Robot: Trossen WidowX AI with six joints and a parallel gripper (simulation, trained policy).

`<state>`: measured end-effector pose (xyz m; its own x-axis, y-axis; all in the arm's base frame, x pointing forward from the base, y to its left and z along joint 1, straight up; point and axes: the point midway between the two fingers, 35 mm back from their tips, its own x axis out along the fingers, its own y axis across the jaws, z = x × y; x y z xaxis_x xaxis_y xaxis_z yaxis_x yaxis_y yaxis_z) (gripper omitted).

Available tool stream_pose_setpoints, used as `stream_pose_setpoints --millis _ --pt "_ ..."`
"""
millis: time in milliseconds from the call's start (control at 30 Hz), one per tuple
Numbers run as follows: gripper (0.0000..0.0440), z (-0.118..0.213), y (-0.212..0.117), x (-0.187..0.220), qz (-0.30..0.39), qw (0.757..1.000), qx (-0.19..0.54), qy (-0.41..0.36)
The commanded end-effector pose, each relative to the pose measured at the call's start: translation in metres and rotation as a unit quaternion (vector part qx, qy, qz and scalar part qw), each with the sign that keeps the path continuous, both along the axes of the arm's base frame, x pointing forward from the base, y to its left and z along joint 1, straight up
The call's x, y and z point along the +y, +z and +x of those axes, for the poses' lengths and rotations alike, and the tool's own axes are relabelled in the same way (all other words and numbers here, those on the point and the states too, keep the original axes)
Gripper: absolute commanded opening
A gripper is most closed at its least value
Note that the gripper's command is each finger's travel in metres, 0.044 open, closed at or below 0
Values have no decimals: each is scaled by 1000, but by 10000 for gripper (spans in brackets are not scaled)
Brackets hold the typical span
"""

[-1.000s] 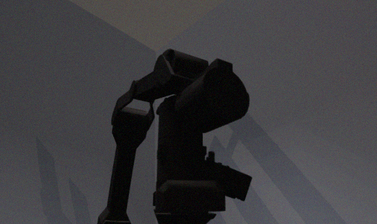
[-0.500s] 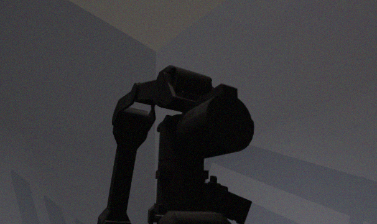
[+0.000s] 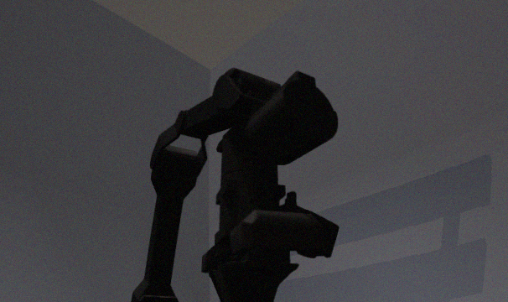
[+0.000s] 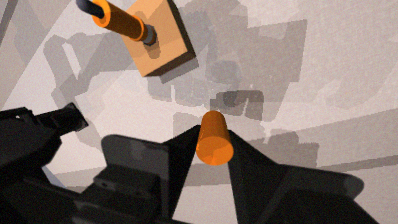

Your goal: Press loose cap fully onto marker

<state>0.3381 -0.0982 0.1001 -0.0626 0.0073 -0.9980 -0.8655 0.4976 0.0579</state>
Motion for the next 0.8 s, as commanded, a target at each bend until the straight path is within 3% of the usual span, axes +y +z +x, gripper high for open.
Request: stream_pose_setpoints --millis 0,767 --pt "58 3 19 7 -7 1000 -17 16" --pt "28 -9 67 85 12 998 -16 56"
